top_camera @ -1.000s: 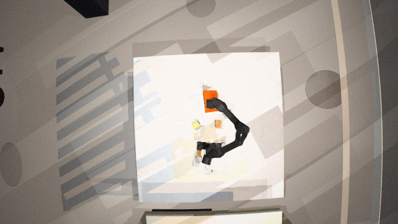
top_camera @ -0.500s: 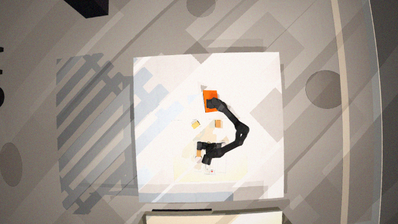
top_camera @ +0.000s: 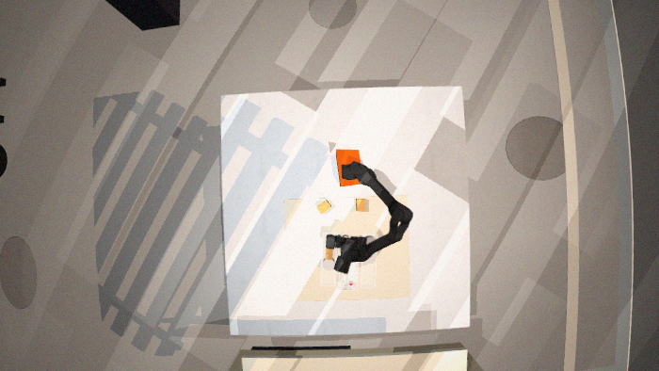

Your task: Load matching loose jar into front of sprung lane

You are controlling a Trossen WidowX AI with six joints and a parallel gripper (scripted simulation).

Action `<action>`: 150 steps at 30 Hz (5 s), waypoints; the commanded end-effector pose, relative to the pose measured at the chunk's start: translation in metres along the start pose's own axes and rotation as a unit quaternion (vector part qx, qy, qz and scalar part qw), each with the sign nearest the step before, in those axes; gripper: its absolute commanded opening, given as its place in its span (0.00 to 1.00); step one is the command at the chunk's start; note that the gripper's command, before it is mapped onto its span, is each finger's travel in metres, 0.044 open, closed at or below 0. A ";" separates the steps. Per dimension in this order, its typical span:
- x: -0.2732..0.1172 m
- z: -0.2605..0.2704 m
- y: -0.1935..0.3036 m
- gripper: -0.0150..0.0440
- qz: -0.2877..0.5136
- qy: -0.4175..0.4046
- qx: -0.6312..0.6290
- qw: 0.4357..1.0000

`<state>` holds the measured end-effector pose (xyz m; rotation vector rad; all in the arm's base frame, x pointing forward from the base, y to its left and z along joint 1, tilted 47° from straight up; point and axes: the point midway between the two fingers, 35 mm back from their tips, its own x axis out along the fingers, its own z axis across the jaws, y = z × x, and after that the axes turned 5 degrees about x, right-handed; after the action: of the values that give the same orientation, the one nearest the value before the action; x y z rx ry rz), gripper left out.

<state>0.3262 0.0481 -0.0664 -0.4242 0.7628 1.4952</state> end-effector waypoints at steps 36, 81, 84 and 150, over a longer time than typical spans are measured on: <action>0.000 0.000 -0.011 0.25 -0.013 -0.002 -0.007 1.000; 0.014 0.001 -0.010 0.25 -0.013 -0.002 -0.007 1.000; 0.015 0.001 -0.009 0.25 -0.013 -0.002 -0.007 1.000; 0.025 0.003 -0.002 0.25 -0.013 -0.002 -0.007 1.000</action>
<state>0.3248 0.0668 -0.0828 -0.4394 0.7554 1.4801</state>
